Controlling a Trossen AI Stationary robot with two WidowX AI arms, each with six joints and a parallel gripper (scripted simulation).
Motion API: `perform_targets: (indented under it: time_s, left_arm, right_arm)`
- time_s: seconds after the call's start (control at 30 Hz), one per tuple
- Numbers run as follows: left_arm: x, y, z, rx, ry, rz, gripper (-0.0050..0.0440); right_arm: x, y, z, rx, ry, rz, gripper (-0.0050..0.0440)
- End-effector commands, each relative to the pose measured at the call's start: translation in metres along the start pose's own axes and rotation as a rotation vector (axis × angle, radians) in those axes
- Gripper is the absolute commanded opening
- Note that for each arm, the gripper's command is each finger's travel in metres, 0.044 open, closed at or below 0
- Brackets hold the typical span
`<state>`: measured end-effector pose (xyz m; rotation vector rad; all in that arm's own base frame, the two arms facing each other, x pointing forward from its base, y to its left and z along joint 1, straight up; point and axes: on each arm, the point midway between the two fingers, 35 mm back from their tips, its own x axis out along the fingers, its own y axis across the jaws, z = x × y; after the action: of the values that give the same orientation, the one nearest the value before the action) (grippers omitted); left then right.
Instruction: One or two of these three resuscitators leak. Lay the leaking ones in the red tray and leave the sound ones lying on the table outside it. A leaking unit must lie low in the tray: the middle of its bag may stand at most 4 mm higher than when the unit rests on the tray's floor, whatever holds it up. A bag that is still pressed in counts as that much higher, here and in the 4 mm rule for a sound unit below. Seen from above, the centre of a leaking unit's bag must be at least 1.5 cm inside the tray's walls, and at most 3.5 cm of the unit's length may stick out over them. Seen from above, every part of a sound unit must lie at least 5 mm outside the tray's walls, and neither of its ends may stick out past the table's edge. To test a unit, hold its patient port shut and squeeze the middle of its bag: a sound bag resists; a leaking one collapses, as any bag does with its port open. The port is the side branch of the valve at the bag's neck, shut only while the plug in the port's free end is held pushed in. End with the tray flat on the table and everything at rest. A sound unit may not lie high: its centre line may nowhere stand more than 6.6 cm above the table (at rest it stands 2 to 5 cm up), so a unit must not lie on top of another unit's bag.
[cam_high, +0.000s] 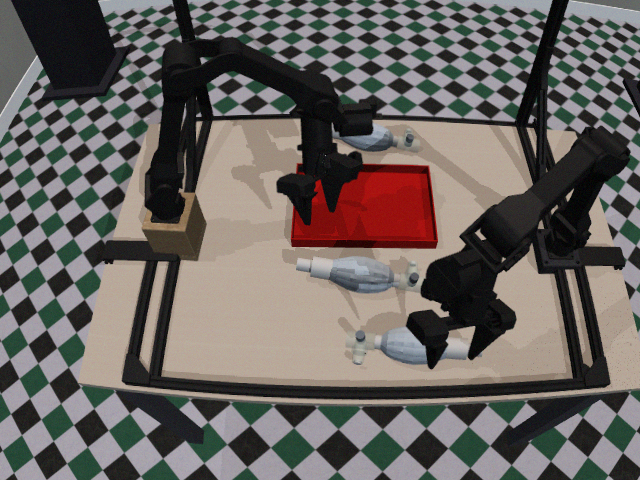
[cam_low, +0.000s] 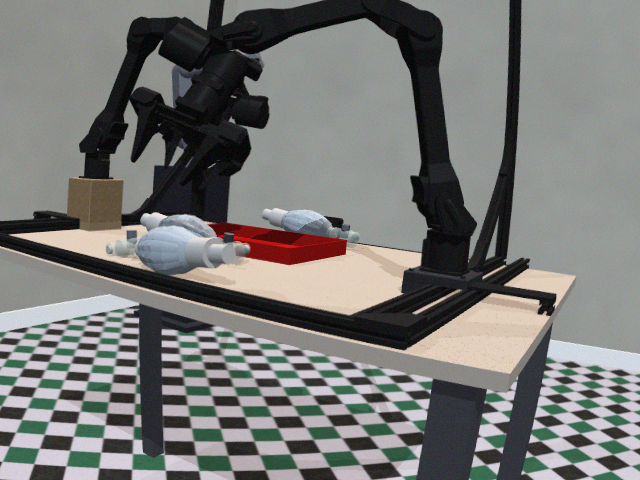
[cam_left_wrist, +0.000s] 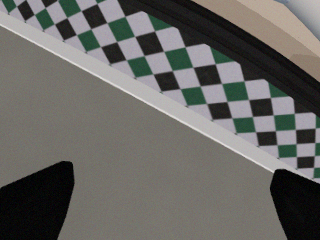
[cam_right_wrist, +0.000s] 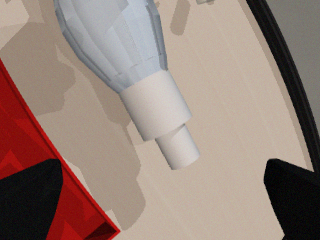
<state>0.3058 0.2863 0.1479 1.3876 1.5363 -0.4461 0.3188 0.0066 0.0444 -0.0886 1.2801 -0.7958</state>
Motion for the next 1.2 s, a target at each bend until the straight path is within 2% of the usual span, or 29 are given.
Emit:
perform_targets:
  time_s: [0.0,0.53,0.57,0.73,0.9,1.1,1.17]
  left_arm:
    - [0.000,0.000,0.000,0.000,0.000,0.000,0.0400]
    - [0.000,0.000,0.000,0.000,0.000,0.000,0.0400]
    - [-0.009,0.003,0.014,-0.042,-0.013,0.018,0.0440]
    - [-0.053,0.008,0.083,-0.250,-0.098,0.090,0.0440]
    - [-0.097,-0.004,0.146,-0.457,-0.207,0.129,0.0440]
    - [-0.097,-0.004,0.146,-0.457,-0.207,0.129,0.0440]
    - [-0.114,-0.009,0.168,-0.495,-0.256,0.142,0.0440]
  right_arm:
    - [0.000,0.000,0.000,0.000,0.000,0.000,0.0400]
    - [0.000,0.000,0.000,0.000,0.000,0.000,0.0400]
    - [-0.006,0.005,0.009,0.017,-0.024,0.038,0.0440]
    - [-0.041,0.028,0.054,0.098,-0.152,0.227,0.0440]
    - [-0.089,0.040,0.100,0.170,-0.298,0.409,0.0440]
    - [-0.089,0.040,0.100,0.170,-0.298,0.409,0.0440]
    - [-0.103,0.041,0.112,0.191,-0.341,0.454,0.0440]
